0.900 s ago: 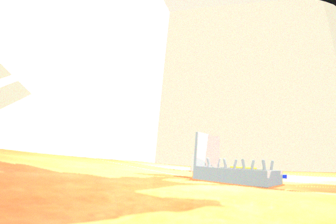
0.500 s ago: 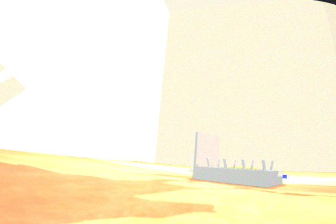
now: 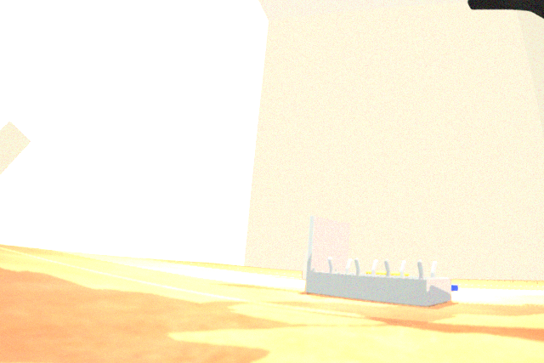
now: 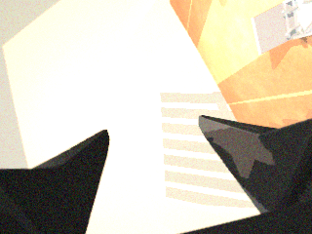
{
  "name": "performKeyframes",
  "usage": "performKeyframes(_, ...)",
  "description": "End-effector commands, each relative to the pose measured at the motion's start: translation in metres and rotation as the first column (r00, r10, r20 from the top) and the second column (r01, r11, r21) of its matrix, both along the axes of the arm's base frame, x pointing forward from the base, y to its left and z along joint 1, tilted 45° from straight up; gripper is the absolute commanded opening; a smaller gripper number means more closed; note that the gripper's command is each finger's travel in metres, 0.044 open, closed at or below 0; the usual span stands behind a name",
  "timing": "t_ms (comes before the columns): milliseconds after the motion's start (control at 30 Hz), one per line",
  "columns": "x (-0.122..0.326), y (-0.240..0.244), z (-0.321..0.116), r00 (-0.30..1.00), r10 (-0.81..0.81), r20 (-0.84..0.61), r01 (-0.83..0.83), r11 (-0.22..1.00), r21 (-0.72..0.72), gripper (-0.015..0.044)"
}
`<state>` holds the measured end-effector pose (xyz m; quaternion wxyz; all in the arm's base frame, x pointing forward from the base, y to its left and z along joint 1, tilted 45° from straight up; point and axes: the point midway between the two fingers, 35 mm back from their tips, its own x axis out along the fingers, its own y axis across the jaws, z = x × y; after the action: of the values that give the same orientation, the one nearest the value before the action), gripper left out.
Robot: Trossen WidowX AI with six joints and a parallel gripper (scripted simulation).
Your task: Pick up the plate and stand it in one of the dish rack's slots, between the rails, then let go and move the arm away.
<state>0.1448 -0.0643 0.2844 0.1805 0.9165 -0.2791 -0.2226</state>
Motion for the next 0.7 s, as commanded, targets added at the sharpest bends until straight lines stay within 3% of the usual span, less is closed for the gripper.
performKeyframes(0,0.004,0.002,-0.001,0.999,-0.03,-0.014,0.031,0.998,0.051,0.04)
performKeyframes(667,0.035,0.009,-0.027,0.955,-0.251,-0.158,0.29,0.903,0.317,0.04)
